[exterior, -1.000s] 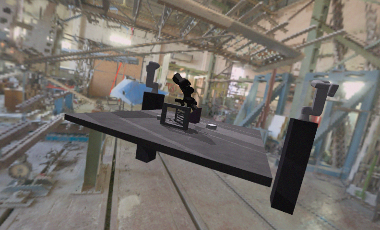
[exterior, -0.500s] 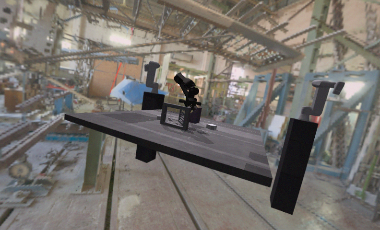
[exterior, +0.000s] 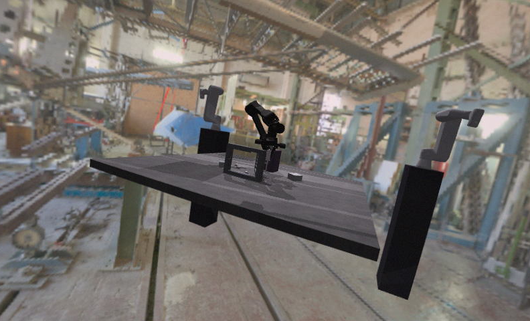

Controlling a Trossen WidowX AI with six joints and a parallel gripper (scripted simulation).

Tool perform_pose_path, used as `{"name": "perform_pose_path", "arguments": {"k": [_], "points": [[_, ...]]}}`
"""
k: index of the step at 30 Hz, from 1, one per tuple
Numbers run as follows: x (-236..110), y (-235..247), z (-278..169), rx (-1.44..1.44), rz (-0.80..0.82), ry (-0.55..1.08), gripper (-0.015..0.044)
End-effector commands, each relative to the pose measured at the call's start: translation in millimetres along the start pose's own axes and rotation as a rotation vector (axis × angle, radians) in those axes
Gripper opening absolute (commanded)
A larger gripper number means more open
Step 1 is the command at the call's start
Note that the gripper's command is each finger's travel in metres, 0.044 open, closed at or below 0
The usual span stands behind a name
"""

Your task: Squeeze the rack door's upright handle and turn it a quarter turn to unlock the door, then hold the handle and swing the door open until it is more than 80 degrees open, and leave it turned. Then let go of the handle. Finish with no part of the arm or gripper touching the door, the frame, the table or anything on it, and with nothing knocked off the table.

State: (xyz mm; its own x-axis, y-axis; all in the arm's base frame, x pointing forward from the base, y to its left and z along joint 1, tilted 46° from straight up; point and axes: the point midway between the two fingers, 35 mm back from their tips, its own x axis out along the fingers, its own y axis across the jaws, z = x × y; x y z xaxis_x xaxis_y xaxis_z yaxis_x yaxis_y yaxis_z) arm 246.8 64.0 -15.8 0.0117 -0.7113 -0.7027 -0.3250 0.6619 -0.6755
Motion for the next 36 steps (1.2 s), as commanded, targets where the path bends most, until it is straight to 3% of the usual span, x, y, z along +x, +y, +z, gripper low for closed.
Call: {"name": "perform_pose_path", "arguments": {"k": [1,36], "points": [[-0.1,9.1,3.0,0.084,0.003,0.000,0.0022],[-1.3,74.8,37.3,0.559,0.007,-0.001,0.0022]]}}
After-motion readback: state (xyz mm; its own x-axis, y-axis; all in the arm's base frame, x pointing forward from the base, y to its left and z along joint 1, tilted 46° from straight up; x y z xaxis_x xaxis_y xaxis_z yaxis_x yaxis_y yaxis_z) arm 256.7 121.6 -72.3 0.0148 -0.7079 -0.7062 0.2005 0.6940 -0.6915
